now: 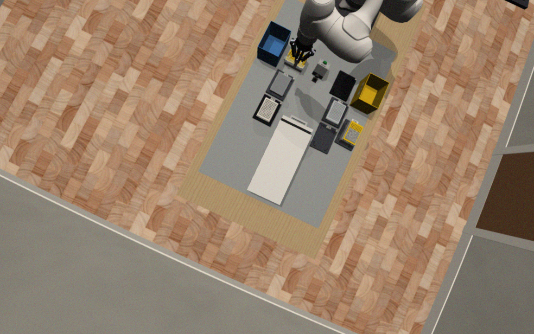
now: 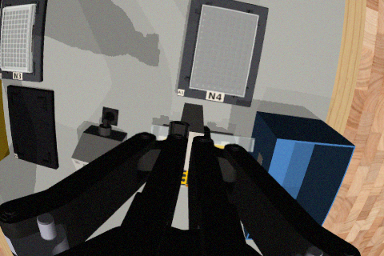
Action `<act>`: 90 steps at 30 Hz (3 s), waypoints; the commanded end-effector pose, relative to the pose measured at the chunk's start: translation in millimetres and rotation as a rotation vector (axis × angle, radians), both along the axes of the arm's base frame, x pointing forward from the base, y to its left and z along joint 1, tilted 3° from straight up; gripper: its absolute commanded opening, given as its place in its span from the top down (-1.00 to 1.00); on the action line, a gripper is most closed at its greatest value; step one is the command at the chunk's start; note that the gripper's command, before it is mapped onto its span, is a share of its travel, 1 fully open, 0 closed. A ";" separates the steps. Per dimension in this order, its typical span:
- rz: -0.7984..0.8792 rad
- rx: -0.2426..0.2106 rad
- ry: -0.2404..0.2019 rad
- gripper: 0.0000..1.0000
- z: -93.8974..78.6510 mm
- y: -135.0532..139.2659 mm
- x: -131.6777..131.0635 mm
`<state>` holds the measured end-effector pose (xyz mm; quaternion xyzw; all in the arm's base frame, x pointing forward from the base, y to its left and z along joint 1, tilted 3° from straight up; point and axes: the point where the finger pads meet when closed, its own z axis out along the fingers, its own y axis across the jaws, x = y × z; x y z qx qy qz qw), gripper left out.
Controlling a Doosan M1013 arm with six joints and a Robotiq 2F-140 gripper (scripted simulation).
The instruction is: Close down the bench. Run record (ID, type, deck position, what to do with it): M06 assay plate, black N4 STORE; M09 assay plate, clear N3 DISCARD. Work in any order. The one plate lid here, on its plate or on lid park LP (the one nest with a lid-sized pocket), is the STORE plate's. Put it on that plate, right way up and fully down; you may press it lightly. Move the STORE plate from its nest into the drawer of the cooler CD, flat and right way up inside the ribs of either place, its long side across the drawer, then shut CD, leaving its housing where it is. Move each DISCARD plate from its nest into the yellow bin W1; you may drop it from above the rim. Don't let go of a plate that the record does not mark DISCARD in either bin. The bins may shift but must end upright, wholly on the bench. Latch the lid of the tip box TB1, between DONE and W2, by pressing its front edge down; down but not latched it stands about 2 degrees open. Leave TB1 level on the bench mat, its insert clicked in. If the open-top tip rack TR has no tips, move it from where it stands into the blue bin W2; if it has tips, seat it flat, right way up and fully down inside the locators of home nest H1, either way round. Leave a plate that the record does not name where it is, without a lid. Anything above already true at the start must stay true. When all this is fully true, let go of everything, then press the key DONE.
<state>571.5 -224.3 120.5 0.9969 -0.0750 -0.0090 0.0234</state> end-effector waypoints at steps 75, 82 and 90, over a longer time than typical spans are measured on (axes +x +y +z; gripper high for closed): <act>0.000 0.000 0.000 1.00 -71.0 -20.1 -4.3; 0.000 0.000 0.000 1.00 -70.6 -19.7 -6.9; 0.000 0.000 0.000 1.00 -69.0 -18.0 -17.3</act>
